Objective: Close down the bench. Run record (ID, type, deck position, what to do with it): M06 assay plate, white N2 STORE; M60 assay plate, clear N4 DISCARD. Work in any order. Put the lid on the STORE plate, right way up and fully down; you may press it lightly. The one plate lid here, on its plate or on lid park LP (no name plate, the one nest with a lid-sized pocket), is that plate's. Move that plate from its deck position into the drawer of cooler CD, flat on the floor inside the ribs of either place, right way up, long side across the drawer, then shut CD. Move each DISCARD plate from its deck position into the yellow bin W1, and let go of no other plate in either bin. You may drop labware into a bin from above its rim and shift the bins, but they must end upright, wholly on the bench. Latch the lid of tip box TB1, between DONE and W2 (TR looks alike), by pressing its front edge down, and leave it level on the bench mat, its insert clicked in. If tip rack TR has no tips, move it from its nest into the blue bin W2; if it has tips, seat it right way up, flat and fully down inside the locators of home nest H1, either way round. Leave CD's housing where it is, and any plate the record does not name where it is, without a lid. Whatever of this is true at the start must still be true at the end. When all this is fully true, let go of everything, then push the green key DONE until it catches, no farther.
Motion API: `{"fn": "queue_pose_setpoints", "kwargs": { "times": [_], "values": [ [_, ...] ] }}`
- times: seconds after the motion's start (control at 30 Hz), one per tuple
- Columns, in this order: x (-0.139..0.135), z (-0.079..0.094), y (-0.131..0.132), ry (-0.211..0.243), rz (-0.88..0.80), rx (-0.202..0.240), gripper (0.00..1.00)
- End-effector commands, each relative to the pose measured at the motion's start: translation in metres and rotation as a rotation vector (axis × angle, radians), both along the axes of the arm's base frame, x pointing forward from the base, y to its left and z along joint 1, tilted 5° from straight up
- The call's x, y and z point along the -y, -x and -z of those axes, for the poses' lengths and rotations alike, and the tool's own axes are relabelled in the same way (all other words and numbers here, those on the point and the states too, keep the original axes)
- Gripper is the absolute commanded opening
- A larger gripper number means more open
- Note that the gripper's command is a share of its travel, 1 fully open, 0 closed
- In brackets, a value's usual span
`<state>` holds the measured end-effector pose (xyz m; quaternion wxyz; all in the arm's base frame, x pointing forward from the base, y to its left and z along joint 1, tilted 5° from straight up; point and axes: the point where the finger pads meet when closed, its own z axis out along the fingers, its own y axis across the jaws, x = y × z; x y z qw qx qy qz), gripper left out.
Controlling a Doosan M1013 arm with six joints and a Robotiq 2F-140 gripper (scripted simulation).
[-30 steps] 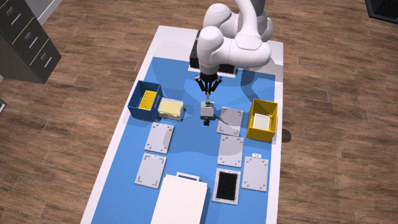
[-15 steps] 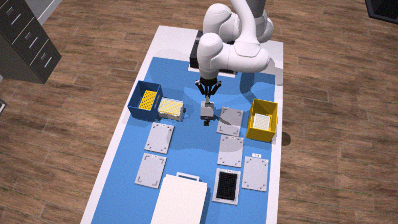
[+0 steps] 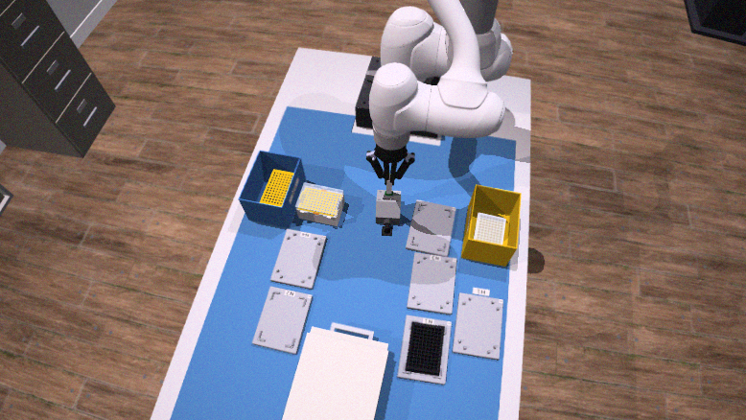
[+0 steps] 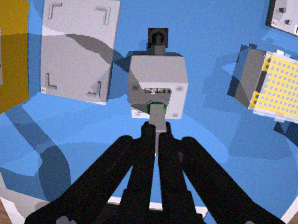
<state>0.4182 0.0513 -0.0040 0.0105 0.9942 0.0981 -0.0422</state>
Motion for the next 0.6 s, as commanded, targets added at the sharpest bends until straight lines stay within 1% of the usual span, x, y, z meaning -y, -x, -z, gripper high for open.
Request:
{"fn": "queue_pose_setpoints", "kwargs": {
  "times": [0.0,0.57],
  "values": [
    [0.0000,0.0022,0.0002,0.000,0.000,0.000,0.00],
    [0.0003,0.0122,0.0010,0.000,0.000,0.000,0.00]
  ]
}}
